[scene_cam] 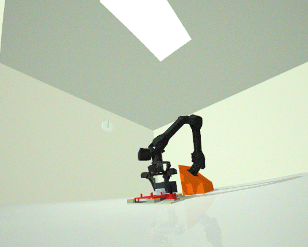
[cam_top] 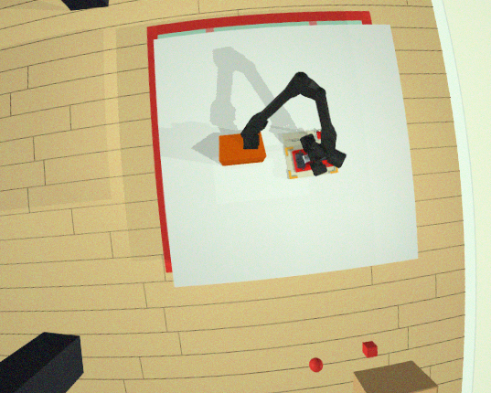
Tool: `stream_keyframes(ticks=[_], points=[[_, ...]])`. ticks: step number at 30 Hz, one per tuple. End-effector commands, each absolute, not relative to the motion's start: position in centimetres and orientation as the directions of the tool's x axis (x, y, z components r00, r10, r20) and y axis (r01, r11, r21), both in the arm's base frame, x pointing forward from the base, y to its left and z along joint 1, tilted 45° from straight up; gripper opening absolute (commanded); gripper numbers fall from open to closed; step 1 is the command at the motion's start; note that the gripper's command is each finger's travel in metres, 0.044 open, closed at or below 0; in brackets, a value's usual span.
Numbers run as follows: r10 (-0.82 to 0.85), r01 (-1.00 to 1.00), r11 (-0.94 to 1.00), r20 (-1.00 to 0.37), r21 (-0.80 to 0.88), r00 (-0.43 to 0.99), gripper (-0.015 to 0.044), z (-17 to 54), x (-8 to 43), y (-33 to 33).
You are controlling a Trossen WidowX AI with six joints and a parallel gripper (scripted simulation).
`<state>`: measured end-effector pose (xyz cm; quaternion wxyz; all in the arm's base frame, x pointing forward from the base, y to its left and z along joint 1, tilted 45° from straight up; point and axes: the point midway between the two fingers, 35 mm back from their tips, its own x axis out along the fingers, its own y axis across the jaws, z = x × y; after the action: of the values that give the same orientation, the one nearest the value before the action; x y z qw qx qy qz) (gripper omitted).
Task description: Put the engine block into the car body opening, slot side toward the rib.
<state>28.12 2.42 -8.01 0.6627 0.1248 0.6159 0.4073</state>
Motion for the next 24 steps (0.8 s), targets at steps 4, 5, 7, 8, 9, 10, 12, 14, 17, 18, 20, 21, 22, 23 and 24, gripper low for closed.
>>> stream_keyframes(ticks=[4,5,7,8,9,10,12,14,17,18,20,21,22,23,24], points=[[0.697,-0.383,0.636,-0.712,0.670,-0.088,0.0138,-8.0,28.1,2.5],[0.697,-0.383,0.636,-0.712,0.670,-0.088,0.0131,-8.0,28.1,2.5],[0.697,-0.383,0.636,-0.712,0.670,-0.088,0.0118,-8.0,28.1,2.5],[0.697,-0.383,0.636,-0.712,0.670,-0.088,0.0111,-8.0,28.1,2.5],[0.697,-0.383,0.636,-0.712,0.670,-0.088,0.0105,-8.0,28.1,2.5],[0.697,-0.383,0.636,-0.712,0.670,-0.088,0.0078,-8.0,28.1,2.5],[0.696,-0.383,0.637,-0.712,0.670,-0.088,0.0026,-7.9,28.2,2.3],[0.695,-0.383,0.638,-0.713,0.669,-0.088,0.0000,-7.6,28.4,2.0],[0.694,-0.383,0.639,-0.715,0.667,-0.087,0.0000,-7.0,28.6,1.3],[0.694,-0.383,0.639,-0.715,0.667,-0.087,0.0000,-6.8,28.7,1.1],[0.693,-0.383,0.640,-0.716,0.666,-0.087,0.0000,-6.5,28.8,0.6],[0.693,-0.382,0.641,-0.716,0.666,-0.087,0.0000,-6.3,28.9,0.4],[0.692,-0.382,0.641,-0.716,0.665,-0.086,0.0000,-6.1,29.0,0.2],[0.692,-0.382,0.641,-0.717,0.665,-0.086,0.0000,-5.9,29.0,0.0],[0.692,-0.382,0.642,-0.717,0.665,-0.086,0.0000,-5.7,29.1,-0.2]])
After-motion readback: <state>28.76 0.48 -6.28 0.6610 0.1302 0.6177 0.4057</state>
